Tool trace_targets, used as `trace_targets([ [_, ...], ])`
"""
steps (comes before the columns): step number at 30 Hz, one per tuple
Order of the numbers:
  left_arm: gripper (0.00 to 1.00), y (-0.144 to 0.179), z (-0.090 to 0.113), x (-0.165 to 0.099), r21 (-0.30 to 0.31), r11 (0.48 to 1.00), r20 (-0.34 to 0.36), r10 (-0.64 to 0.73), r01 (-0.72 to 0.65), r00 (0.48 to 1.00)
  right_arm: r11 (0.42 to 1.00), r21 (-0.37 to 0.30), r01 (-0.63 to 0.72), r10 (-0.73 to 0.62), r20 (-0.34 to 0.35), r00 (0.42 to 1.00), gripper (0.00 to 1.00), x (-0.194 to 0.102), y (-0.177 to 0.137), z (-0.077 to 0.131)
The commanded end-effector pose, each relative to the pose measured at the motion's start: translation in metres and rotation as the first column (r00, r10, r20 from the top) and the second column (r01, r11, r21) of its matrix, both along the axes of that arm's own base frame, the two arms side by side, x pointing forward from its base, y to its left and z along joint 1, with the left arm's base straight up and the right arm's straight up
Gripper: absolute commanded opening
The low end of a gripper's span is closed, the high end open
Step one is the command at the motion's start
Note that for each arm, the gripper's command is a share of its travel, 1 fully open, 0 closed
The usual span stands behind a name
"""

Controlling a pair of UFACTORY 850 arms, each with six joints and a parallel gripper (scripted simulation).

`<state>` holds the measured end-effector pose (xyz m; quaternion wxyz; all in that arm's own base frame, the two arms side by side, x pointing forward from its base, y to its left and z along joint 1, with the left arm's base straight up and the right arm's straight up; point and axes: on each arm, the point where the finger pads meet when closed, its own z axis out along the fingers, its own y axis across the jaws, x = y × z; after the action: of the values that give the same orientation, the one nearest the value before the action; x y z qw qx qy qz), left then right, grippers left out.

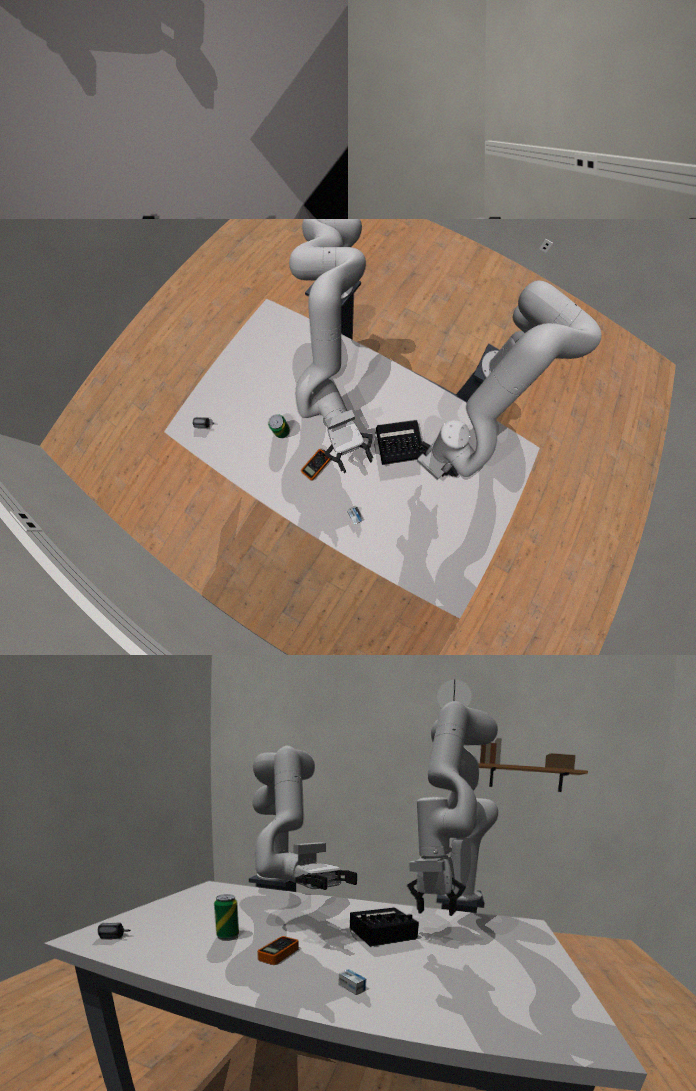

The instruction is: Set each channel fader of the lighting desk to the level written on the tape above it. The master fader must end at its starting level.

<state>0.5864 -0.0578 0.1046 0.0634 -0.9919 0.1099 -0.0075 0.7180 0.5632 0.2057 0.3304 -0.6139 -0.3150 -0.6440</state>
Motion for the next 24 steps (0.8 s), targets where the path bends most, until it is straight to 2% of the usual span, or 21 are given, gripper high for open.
trace_targets([
  [1,1.00,0.000,0.001,0.001,0.000,1.000,0.002,0.000,0.000,1.000,1.000,0.002,0.000,0.000,0.003,1.000,1.00,0.001,0.000,0.002],
  [18,1.00,-0.002,0.002,0.001,-0.001,1.000,0.002,0.003,-0.003,1.000,1.000,0.002,0.000,0.000,0.003,1.000,1.00,0.001,0.000,0.002],
  [20,1.00,-0.031,0.019,0.002,-0.021,0.998,0.006,0.062,-0.061,0.998,1.000,0.002,0.000,0.000,0.002,1.000,1.00,0.001,0.000,0.002],
  [24,1.00,-0.051,0.030,0.001,-0.036,0.994,0.006,0.099,-0.099,0.995,1.000,0.004,-0.001,0.001,0.000,1.000,1.00,0.002,-0.002,0.004],
])
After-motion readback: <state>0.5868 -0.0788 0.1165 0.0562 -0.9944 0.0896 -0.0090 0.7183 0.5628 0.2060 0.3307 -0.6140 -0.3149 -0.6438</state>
